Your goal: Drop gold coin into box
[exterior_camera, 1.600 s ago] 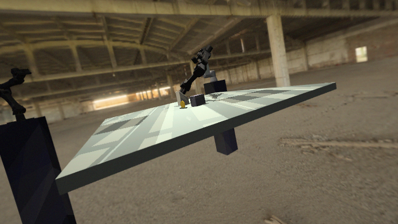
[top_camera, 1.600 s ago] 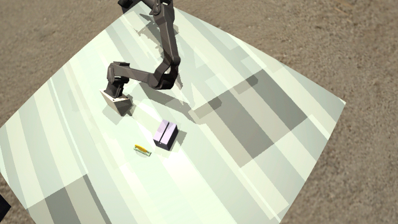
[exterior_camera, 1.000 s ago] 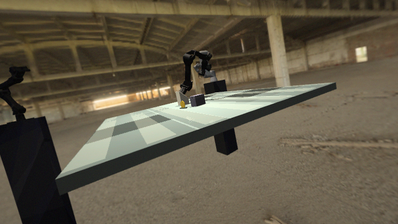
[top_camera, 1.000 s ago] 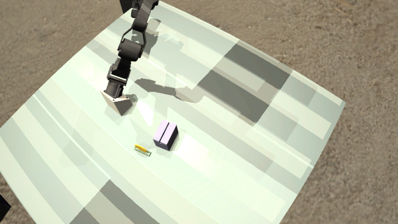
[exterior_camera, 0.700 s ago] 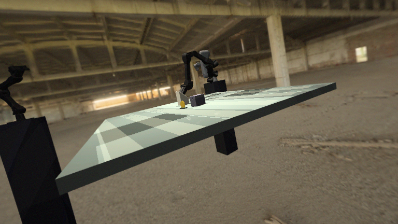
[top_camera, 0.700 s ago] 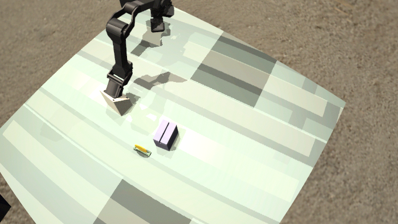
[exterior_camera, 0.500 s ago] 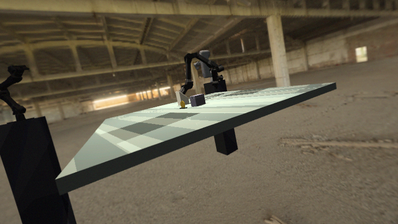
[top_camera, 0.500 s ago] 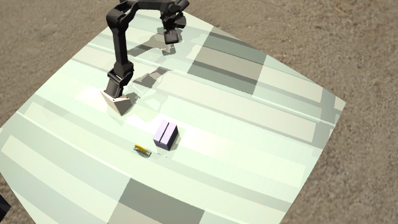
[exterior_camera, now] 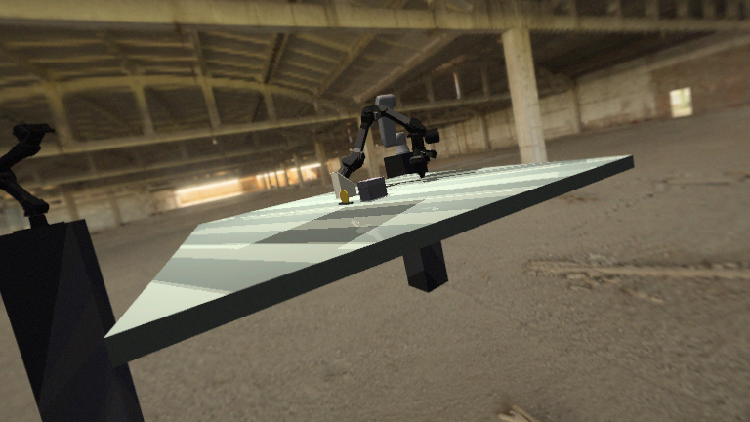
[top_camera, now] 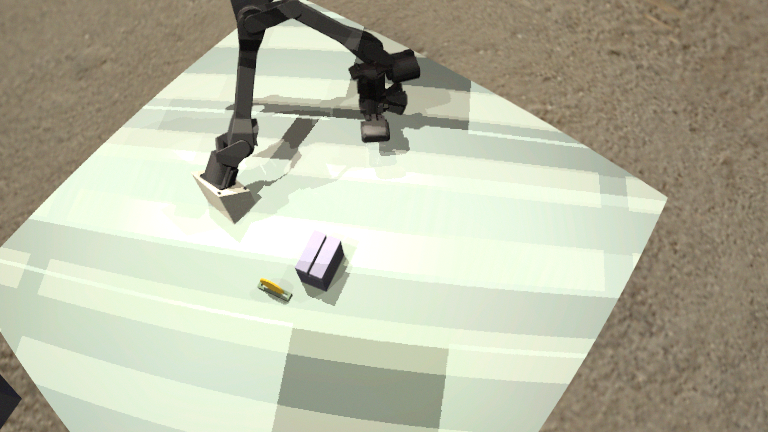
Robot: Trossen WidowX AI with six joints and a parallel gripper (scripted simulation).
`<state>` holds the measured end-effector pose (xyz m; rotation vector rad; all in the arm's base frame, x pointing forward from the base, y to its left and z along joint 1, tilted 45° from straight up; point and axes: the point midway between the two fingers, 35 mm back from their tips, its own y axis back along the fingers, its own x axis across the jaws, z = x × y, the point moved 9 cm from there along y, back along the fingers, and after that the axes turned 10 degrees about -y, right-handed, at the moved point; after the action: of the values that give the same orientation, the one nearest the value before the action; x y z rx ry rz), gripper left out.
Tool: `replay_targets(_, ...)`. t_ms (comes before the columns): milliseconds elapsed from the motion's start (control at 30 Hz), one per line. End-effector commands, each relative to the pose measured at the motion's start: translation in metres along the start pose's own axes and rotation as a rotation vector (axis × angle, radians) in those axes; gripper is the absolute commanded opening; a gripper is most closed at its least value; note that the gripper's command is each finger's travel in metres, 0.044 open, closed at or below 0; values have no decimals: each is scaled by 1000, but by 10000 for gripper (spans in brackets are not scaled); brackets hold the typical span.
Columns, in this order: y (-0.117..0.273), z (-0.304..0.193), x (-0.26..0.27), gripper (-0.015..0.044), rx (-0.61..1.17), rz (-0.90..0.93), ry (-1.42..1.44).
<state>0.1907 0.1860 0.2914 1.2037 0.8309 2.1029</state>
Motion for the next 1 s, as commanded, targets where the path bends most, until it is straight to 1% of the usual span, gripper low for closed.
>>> replay_targets(0, -6, 14, -34, 161, 17, -67, -31)
replay_targets(233, -9, 30, -137, 161, 97, -185, -98)
replay_targets(467, 9, 12, -246, 161, 170, -205, -208)
replay_targets(700, 38, -44, -342, 161, 176, -137, -343)
replay_targets(833, 56, -91, -384, 161, 141, -72, -415)
replay_targets(967, 70, -145, -415, 161, 72, 0, -478)
